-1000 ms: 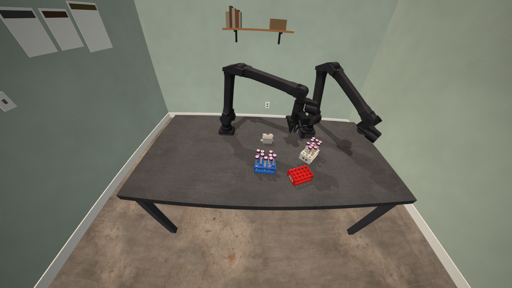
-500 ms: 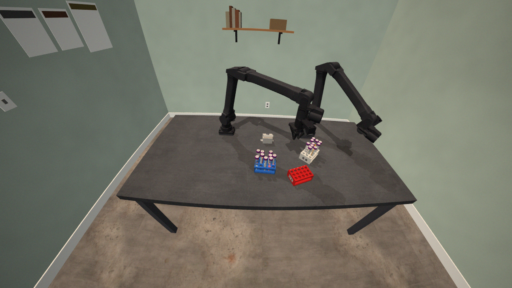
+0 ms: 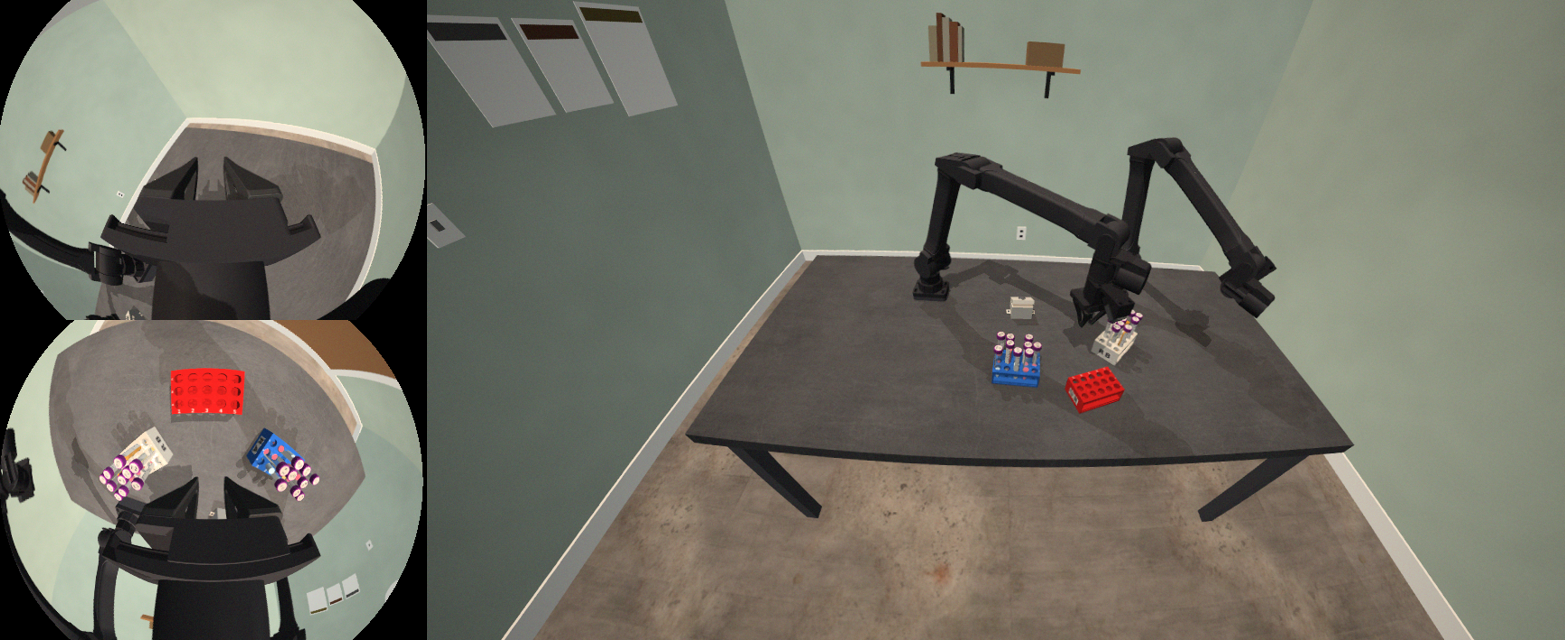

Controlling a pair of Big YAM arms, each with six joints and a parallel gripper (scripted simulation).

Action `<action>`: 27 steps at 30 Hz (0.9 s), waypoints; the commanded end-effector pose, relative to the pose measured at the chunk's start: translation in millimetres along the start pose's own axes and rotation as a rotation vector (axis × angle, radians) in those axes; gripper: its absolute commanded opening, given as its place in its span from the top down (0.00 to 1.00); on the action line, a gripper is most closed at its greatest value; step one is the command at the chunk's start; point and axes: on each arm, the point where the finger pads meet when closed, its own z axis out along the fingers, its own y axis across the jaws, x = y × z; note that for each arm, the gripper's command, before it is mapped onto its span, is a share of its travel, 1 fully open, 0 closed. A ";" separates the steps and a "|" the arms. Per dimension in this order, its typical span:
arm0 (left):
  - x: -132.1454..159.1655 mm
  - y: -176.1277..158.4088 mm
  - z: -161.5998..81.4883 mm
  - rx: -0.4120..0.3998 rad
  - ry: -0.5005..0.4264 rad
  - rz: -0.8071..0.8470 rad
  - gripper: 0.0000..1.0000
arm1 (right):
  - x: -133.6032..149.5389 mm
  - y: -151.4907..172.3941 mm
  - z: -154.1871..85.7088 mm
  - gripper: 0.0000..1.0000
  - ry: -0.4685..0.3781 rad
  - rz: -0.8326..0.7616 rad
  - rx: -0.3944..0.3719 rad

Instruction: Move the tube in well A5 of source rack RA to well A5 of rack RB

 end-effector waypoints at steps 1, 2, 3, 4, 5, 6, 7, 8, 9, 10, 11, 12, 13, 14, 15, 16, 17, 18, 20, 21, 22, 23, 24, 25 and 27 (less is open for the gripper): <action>-11.8 -3.6 -3.1 0.008 -0.003 -0.029 0.70 | -11.6 18.8 -42.1 0.70 -0.081 -0.034 -0.056; -11.8 -3.6 -3.1 0.008 -0.003 -0.029 0.70 | -13.0 16.5 -43.3 0.70 -0.083 -0.030 -0.057; -11.8 -3.6 -3.1 0.008 -0.003 -0.029 0.70 | -15.1 13.3 -43.3 0.70 -0.083 -0.023 -0.057; -11.8 -3.6 -3.1 0.008 -0.003 -0.029 0.70 | -16.4 11.2 -43.3 0.70 -0.083 -0.019 -0.056; -11.8 -3.6 -3.1 0.008 -0.003 -0.029 0.70 | -16.8 10.8 -43.3 0.70 -0.083 -0.017 -0.056; -11.8 -3.6 -3.1 0.008 -0.003 -0.029 0.70 | -16.7 10.8 -43.2 0.70 -0.083 -0.015 -0.057; -11.8 -3.6 -3.1 0.008 -0.003 -0.029 0.70 | -16.2 11.6 -43.2 0.70 -0.083 -0.017 -0.057; -11.8 -3.6 -3.1 0.008 -0.003 -0.029 0.70 | -16.2 11.7 -43.2 0.70 -0.083 -0.017 -0.057; -11.8 -3.6 -3.1 0.008 -0.003 -0.029 0.70 | -16.2 11.7 -43.2 0.70 -0.083 -0.017 -0.057; -11.8 -3.6 -3.1 0.008 -0.003 -0.029 0.70 | -16.2 11.7 -43.2 0.70 -0.083 -0.017 -0.057; -11.8 -3.6 -3.1 0.008 -0.003 -0.029 0.70 | -16.2 11.7 -43.2 0.70 -0.083 -0.017 -0.057; -11.8 -3.6 -3.1 0.008 -0.003 -0.029 0.70 | -16.2 11.7 -43.2 0.70 -0.083 -0.017 -0.057; -11.8 -3.6 -3.1 0.008 -0.003 -0.029 0.70 | -16.2 11.7 -43.2 0.70 -0.083 -0.017 -0.057; -11.8 -3.6 -3.1 0.008 -0.003 -0.029 0.70 | -16.2 11.7 -43.2 0.70 -0.083 -0.017 -0.057; -11.8 -3.6 -3.1 0.008 -0.003 -0.029 0.70 | -16.2 11.7 -43.2 0.70 -0.083 -0.017 -0.057; -11.8 -3.6 -3.1 0.008 -0.003 -0.029 0.70 | -16.2 11.7 -43.2 0.70 -0.083 -0.017 -0.057; -11.8 -3.6 -3.1 0.008 -0.003 -0.029 0.70 | -16.2 11.7 -43.2 0.70 -0.083 -0.017 -0.057; -11.8 -3.6 -3.1 0.008 -0.003 -0.029 0.70 | -16.2 11.7 -43.2 0.70 -0.083 -0.017 -0.057; -11.8 -3.6 -3.1 0.008 -0.003 -0.029 0.70 | -16.2 11.7 -43.2 0.70 -0.083 -0.017 -0.057; -11.8 -3.6 -3.1 0.008 -0.003 -0.029 0.70 | -16.2 11.7 -43.2 0.70 -0.083 -0.017 -0.057; -11.8 -3.6 -3.1 0.008 -0.003 -0.029 0.70 | -16.2 11.7 -43.2 0.70 -0.083 -0.017 -0.057; -11.8 -3.6 -3.1 0.008 -0.003 -0.029 0.70 | -16.2 11.7 -43.2 0.70 -0.083 -0.017 -0.057; -11.8 -3.6 -3.1 0.008 -0.003 -0.029 0.70 | -16.2 11.7 -43.3 0.70 -0.083 -0.017 -0.057; -11.8 -3.6 -3.1 0.008 -0.003 -0.029 0.70 | -16.2 11.7 -43.2 0.70 -0.083 -0.017 -0.057; -11.8 -3.6 -3.1 0.008 -0.003 -0.029 0.70 | -16.2 11.7 -43.2 0.70 -0.083 -0.017 -0.057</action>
